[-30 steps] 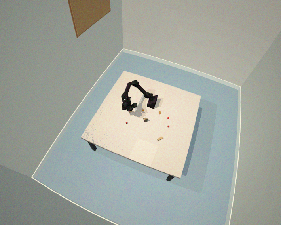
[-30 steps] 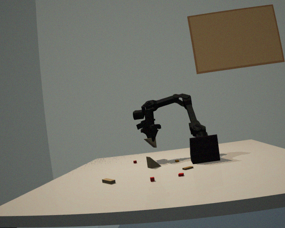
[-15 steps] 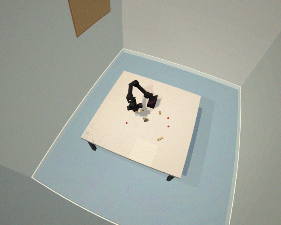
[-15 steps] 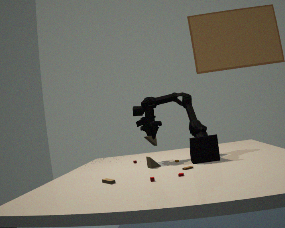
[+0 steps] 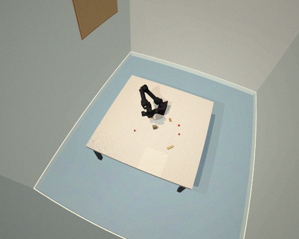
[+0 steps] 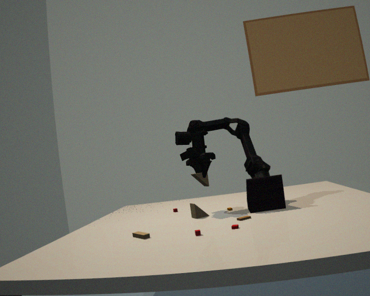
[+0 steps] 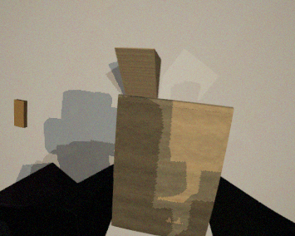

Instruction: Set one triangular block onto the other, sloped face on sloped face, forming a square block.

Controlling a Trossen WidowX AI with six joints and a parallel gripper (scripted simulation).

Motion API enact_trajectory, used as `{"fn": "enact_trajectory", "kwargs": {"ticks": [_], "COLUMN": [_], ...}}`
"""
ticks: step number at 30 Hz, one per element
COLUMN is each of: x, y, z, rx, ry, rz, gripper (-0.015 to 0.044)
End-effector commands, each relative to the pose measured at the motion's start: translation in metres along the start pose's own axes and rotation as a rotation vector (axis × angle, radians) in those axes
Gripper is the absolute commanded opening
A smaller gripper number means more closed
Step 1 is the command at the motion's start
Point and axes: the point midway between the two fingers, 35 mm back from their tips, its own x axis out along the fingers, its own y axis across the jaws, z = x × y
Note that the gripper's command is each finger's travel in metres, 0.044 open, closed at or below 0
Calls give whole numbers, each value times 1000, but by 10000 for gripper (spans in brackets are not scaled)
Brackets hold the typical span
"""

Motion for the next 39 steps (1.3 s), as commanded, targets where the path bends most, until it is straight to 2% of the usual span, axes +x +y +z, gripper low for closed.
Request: {"fn": "enact_trajectory", "kwargs": {"ticks": [1,11,27,39], "x": [1,3,71,102], "y": [18,47,40,38], "z": [-1,-4,18,26], "rx": [-2,0,1,2], "ry": [14,23,22,21], "rz": [-4,-26,-28,-30], "gripper": [0,0,0,0]}}
